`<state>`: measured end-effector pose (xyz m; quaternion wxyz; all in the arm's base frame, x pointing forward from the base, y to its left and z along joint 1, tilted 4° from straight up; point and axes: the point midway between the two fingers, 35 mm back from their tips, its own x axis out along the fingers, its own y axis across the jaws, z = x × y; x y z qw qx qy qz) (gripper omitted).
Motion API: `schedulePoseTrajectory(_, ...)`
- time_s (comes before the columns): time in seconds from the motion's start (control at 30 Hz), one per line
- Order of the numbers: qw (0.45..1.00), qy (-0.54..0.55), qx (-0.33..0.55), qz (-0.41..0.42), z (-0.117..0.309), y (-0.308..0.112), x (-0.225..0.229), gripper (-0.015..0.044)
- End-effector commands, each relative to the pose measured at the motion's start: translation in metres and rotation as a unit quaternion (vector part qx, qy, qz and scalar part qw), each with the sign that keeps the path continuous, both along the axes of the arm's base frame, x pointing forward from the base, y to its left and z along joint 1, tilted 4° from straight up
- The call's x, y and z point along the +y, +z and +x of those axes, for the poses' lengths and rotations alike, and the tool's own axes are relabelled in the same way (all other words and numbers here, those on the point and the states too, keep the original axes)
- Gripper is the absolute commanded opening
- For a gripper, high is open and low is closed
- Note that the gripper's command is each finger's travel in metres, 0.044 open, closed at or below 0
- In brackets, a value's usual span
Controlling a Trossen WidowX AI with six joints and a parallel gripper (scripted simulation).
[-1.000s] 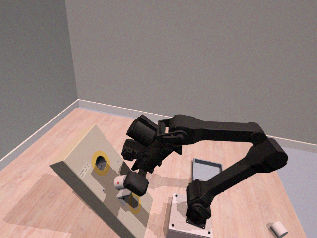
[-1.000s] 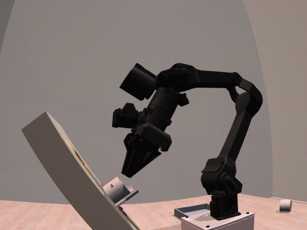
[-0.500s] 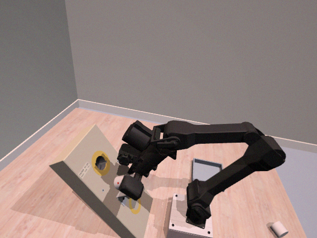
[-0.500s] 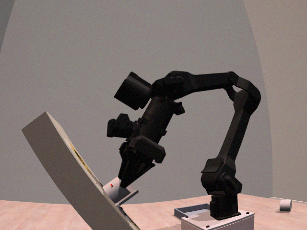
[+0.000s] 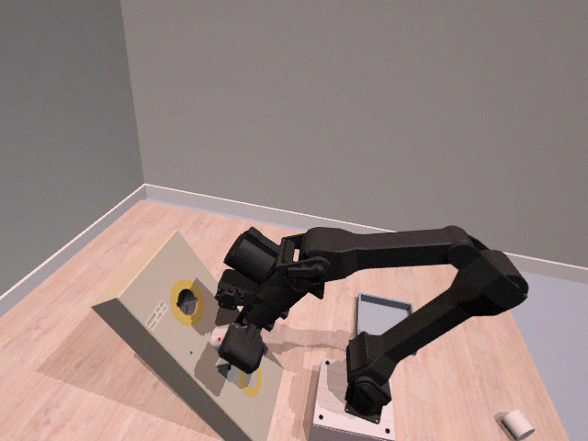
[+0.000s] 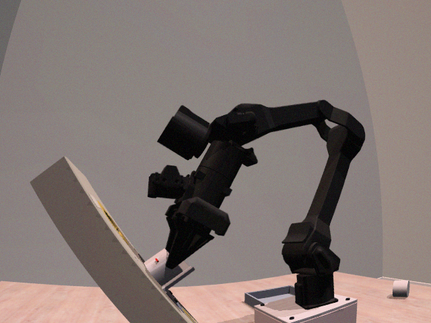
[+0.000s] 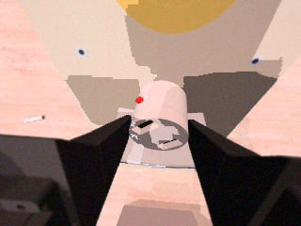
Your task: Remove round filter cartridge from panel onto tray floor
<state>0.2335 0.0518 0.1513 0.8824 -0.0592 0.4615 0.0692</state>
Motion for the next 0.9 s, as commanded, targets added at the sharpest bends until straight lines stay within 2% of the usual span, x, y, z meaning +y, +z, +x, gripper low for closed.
schedulePoseTrajectory(0.0,1.0,0.0,0.0,0.0,0.0,0.0,0.0,0.0199)
schedulePoseTrajectory(0.07,1.0,0.0,0.0,0.0,0.0,0.0,0.0,0.0186)
schedulePoseTrajectory(0.3,1.0,0.0,0.0,0.0,0.004,0.008,0.001,0.0002)
schedulePoseTrajectory(0.53,1.0,0.0,-0.001,0.0,0.011,0.024,0.003,0.0)
schedulePoseTrajectory(0.87,1.0,0.0,0.0,0.0,-0.011,0.069,0.002,0.0)
